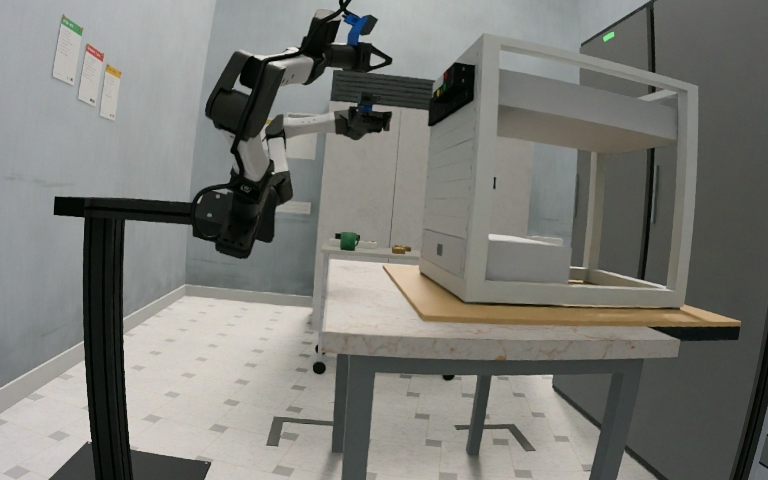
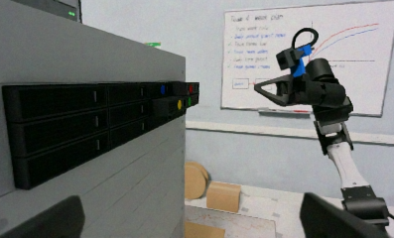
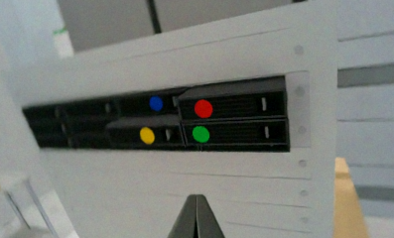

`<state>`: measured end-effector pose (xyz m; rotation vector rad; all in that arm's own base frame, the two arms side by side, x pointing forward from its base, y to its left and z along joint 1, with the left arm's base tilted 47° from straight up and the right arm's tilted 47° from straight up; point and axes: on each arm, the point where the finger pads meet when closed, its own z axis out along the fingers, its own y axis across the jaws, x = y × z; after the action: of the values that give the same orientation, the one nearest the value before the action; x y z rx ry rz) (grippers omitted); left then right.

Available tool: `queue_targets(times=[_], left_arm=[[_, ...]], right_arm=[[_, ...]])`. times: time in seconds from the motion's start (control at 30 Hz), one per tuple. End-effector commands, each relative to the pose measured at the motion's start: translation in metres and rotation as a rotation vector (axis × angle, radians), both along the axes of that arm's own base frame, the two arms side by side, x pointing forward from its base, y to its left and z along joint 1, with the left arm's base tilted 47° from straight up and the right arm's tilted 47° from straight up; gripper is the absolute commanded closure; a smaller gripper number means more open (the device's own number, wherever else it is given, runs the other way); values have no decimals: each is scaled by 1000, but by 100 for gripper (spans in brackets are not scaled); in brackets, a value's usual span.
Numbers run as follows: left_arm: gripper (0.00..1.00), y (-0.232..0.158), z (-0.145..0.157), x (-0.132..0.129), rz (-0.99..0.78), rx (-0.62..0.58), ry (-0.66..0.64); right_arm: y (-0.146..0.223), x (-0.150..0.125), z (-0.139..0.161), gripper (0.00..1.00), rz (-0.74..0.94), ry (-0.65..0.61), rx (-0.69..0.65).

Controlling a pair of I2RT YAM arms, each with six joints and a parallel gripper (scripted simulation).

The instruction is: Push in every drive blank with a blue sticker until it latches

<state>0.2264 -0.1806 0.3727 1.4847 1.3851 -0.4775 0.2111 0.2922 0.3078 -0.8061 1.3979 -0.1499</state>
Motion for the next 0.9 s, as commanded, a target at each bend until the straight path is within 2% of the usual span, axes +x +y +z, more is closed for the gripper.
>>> queue_targets(times=[0.0,0.2,0.3,0.87], left_arm=[[0,0,-5,0,-2,6,15],[0,0,-5,0,-2,6,15],[0,0,-5,0,-2,6,15],[0,0,-5,0,-2,6,15]], right_arm=[[5,-11,3,100,42,44,-206],[1,-17,16,100,49,32,-225],[3,-18,23,100,56,31,-182],[4,-18,23,100,58,31,-182]])
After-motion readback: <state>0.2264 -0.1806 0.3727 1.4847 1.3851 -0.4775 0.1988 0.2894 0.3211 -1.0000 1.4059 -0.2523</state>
